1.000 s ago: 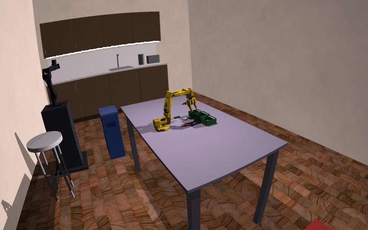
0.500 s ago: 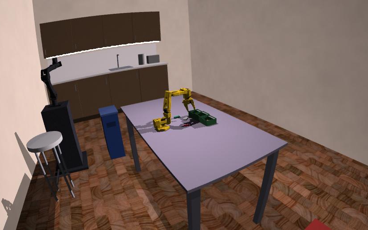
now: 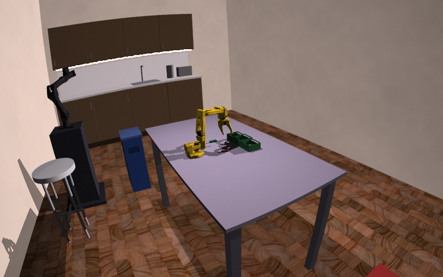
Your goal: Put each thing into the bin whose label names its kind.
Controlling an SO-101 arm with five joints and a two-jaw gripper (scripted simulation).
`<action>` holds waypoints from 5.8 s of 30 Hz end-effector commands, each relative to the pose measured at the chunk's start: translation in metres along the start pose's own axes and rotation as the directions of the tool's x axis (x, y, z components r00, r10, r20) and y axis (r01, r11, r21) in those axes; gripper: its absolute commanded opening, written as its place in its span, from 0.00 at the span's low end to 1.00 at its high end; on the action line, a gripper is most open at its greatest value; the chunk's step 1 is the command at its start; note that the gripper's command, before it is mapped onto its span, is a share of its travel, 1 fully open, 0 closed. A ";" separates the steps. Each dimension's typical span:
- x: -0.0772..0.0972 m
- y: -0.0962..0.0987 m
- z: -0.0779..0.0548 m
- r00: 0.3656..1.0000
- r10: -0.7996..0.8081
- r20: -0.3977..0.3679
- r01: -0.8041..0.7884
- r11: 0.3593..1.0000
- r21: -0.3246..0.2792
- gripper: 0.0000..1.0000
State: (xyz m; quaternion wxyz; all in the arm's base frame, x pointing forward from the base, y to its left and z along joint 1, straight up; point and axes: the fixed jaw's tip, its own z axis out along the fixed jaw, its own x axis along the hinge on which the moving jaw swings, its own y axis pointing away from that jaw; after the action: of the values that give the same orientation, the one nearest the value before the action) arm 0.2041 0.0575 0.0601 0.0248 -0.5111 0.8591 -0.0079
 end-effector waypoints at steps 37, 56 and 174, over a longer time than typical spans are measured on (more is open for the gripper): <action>-0.009 0.016 -0.009 0.939 0.345 0.021 -0.345 0.939 0.003 0.29; -0.006 0.019 -0.006 0.934 0.358 -0.010 -0.358 0.934 -0.010 0.29; -0.004 0.021 0.051 0.933 0.357 -0.033 -0.358 0.934 -0.019 0.00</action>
State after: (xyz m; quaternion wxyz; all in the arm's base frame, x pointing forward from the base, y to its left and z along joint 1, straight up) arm 0.1883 0.0687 0.0067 -0.0029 -0.3444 0.9388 -0.0006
